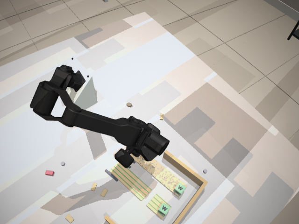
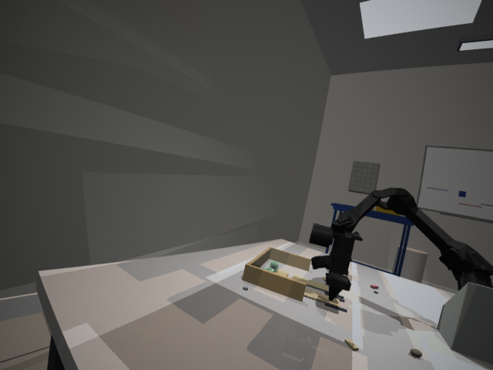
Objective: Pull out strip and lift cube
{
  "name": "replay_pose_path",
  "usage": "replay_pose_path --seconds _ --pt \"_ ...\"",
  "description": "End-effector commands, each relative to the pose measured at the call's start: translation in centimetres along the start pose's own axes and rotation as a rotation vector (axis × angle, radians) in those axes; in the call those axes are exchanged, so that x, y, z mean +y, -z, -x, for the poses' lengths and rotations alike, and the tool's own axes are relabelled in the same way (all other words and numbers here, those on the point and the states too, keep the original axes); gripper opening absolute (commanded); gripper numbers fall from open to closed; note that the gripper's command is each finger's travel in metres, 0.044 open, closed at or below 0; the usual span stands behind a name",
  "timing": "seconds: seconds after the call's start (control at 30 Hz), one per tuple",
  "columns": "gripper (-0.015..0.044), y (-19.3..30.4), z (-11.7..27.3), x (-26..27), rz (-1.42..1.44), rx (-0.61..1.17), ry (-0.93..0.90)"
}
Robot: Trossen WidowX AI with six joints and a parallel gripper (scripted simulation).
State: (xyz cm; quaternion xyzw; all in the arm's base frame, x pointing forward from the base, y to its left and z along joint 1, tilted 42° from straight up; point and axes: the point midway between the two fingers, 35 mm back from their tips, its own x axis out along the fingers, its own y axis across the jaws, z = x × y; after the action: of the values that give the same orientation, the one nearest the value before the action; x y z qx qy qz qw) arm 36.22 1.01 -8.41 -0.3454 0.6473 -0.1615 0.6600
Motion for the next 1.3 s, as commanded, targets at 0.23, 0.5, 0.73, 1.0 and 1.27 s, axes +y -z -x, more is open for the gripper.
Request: replay_pose_path --seconds 0.23,0.5,0.73,1.0,1.27 --pt "0.0000 0.0 -0.2 -0.1 0.003 0.000 0.004" --pt "0.0000 0.0 -0.3 -0.1 0.003 0.000 0.004" --pt "0.0000 0.3 -0.3 -0.1 0.003 0.000 0.004" --pt "0.0000 1.6 -0.4 0.0 0.004 0.001 0.004" --pt "0.0000 2.8 -0.4 0.0 0.005 0.001 0.004"
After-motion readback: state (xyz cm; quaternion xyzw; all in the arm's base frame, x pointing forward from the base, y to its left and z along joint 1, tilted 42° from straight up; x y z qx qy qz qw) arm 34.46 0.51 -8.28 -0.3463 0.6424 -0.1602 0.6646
